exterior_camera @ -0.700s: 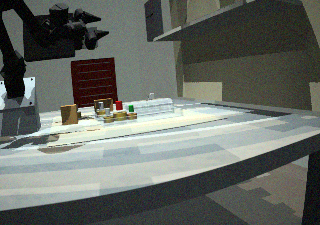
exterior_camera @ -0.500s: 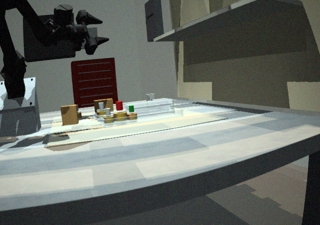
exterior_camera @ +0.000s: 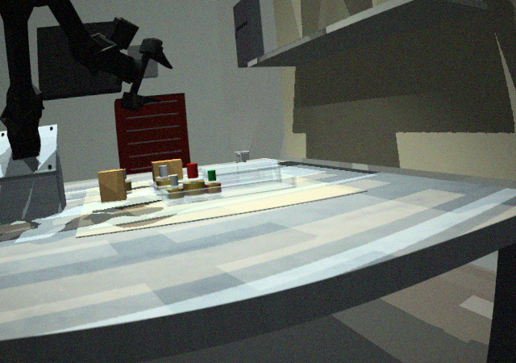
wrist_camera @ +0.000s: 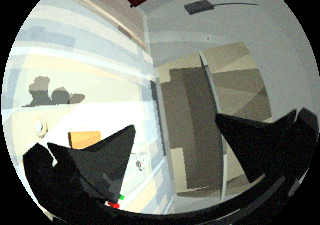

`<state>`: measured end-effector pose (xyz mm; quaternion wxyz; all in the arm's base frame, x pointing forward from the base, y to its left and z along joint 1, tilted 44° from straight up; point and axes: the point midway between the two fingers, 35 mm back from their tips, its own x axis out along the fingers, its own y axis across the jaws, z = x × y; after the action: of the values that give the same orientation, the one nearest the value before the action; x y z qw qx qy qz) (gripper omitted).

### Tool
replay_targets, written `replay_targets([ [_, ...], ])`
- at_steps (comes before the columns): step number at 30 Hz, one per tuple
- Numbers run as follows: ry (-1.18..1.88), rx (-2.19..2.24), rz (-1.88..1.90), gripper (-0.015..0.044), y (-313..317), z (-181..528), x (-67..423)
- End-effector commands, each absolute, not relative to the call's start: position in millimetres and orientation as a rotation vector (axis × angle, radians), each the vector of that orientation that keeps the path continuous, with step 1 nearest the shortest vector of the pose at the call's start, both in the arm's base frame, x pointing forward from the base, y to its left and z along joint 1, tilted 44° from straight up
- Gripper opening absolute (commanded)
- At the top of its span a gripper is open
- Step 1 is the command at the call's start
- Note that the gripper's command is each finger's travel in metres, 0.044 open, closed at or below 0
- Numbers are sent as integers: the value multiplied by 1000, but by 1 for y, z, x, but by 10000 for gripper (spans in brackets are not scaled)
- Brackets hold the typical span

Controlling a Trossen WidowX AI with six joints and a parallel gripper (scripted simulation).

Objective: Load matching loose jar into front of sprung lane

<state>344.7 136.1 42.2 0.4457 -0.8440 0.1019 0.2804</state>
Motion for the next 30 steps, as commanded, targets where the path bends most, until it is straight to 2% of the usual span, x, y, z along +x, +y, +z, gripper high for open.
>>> replay_targets([
  [1, 887, -1479, 647, 440, 121, -33, 320],
  [20, 1457, -889, 49, 440, 89, -80, 267],
  [30, 1540, -663, -412, 440, 72, -83, 242],
])
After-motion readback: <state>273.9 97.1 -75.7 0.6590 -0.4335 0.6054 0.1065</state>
